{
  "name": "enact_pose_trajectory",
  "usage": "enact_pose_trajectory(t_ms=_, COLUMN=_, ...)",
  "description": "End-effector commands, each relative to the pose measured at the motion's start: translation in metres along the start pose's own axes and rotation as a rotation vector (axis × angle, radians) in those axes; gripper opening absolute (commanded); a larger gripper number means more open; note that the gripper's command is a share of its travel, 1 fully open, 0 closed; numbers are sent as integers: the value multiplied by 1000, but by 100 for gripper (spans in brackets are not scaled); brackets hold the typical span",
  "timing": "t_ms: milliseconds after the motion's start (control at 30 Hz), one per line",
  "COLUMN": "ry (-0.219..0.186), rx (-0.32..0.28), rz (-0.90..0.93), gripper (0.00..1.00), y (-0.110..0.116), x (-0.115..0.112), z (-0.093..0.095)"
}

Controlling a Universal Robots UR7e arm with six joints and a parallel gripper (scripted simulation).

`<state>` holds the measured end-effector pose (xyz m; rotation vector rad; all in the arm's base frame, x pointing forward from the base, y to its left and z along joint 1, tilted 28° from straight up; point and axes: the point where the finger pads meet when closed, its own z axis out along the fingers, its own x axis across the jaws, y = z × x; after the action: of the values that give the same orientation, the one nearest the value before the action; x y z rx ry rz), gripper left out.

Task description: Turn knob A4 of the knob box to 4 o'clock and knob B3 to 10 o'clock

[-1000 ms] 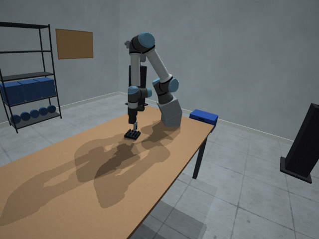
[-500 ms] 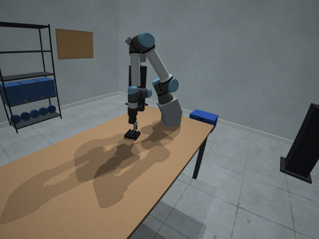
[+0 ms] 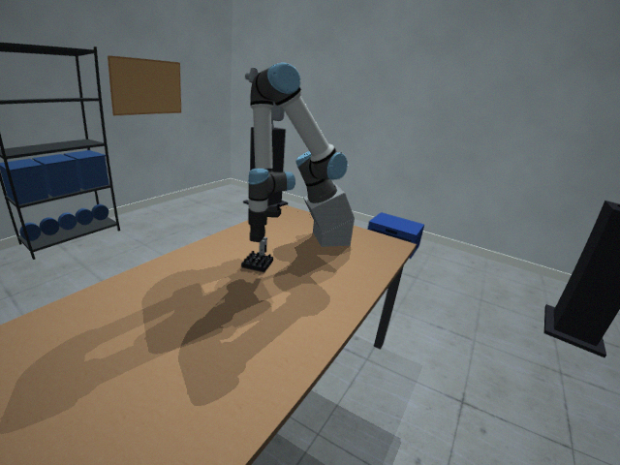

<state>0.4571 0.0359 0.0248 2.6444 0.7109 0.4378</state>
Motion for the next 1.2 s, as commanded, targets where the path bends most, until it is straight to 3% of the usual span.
enact_pose_trajectory(t_ms=0, ry=1, rx=-1, rz=0, gripper=46, y=0, x=0, z=2)
enact_pose_trajectory(t_ms=1167, ry=1, rx=-1, rz=0, gripper=46, y=0, x=0, z=38)
